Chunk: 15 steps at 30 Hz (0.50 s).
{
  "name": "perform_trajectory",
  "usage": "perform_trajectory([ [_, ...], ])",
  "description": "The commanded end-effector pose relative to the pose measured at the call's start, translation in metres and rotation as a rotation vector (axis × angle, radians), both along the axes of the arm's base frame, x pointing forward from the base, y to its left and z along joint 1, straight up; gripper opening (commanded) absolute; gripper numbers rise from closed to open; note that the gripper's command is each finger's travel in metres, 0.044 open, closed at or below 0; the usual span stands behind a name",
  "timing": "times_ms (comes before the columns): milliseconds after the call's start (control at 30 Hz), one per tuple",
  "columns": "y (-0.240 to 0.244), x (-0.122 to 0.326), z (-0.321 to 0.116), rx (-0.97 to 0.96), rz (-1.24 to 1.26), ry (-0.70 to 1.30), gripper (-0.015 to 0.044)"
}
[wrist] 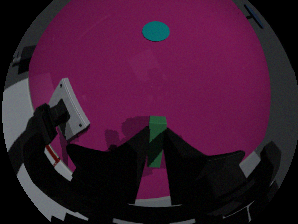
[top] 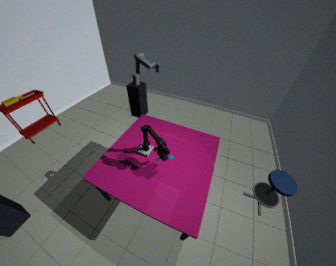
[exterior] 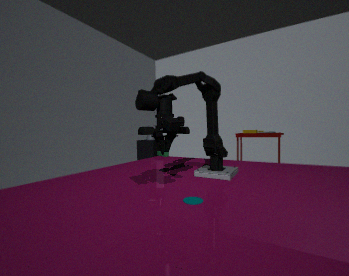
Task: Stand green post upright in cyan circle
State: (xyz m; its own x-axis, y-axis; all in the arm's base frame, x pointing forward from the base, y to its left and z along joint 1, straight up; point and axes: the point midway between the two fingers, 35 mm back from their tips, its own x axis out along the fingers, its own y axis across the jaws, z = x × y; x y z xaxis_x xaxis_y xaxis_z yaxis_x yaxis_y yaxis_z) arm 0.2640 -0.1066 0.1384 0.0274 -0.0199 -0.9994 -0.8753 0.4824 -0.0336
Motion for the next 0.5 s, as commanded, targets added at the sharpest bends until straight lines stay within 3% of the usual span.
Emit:
perform_trajectory([
  [0,0.003,0.000,0.003,0.007,0.000,0.001,0.0023],
  [467,0.034,0.026,0.010,0.012,-0.068,-0.002,0.0023],
])
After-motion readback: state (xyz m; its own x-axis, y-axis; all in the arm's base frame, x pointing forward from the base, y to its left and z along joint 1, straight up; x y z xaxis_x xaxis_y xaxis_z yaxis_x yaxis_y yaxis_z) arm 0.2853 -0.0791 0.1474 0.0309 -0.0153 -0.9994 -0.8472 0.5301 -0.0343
